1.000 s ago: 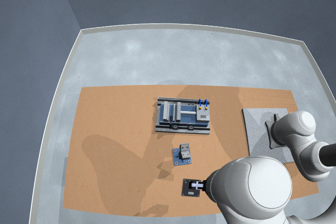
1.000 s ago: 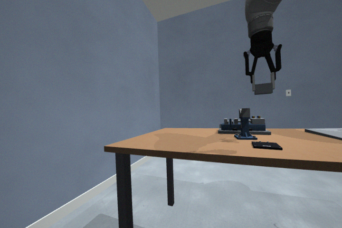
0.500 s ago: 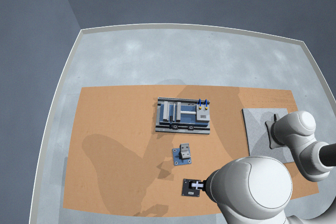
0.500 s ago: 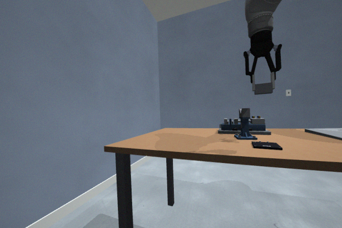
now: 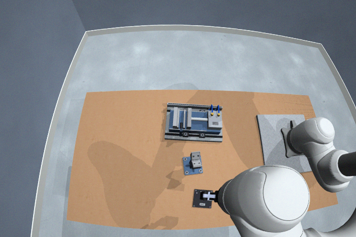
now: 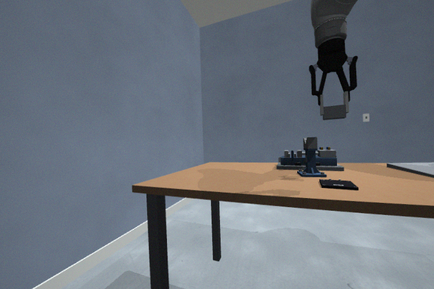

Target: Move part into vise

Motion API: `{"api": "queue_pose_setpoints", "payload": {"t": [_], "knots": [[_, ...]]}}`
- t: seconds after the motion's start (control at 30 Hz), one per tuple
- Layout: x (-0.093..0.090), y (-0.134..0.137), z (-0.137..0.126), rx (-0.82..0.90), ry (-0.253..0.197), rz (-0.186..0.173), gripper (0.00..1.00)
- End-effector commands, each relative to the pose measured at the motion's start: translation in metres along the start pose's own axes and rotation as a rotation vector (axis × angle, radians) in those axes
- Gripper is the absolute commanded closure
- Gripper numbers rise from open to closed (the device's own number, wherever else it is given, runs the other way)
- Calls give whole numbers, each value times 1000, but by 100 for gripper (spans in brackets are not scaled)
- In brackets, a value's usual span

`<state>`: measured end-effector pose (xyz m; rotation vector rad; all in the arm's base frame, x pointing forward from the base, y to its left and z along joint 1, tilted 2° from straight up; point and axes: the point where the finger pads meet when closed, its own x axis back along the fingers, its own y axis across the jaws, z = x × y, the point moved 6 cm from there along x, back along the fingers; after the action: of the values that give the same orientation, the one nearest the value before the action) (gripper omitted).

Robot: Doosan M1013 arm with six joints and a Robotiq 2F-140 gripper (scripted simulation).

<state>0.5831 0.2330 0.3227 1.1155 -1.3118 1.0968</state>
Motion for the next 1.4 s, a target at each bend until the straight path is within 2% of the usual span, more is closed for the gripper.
{"api": "queue_pose_setpoints", "payload": {"t": [0.0, 0.77, 1.37], "knots": [[0, 0, 0, 0, 0, 0, 100], [0, -2, 3, 6, 0, 0, 100], [0, -16, 28, 45, 0, 0, 100]]}}
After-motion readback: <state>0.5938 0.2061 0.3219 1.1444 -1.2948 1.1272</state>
